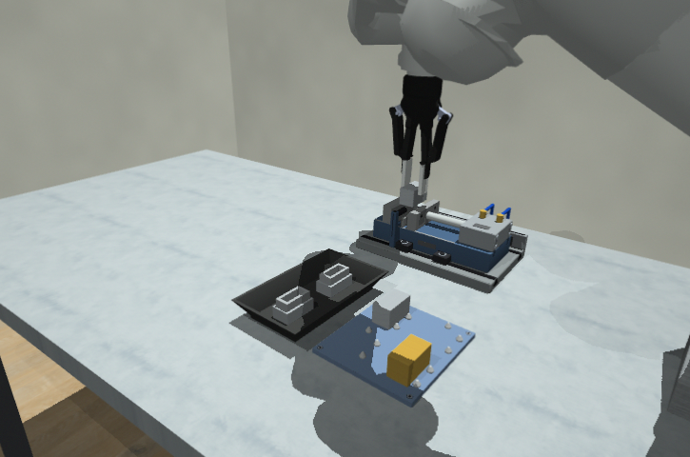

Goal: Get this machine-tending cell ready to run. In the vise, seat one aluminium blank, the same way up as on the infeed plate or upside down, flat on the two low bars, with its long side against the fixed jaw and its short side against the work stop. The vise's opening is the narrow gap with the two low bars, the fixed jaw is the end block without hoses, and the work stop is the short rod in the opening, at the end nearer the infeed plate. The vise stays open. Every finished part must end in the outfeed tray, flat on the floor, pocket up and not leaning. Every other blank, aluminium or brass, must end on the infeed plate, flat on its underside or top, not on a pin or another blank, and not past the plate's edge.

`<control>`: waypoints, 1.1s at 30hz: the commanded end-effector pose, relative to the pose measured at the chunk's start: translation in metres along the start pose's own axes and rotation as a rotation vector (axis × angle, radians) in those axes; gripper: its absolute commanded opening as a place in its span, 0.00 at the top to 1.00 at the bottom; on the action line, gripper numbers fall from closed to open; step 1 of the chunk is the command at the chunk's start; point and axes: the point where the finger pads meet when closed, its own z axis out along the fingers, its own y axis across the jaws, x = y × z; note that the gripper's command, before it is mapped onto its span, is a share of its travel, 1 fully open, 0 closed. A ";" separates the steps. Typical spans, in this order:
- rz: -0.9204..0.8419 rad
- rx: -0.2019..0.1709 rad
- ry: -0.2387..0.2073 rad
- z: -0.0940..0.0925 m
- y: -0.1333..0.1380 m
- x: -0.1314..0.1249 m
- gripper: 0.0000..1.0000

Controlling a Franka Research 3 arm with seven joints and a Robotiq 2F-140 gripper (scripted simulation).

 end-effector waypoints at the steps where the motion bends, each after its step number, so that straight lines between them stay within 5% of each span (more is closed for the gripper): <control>1: -0.001 0.003 0.002 0.002 -0.001 0.001 1.00; 33: -0.001 0.003 0.002 0.012 -0.001 0.001 1.00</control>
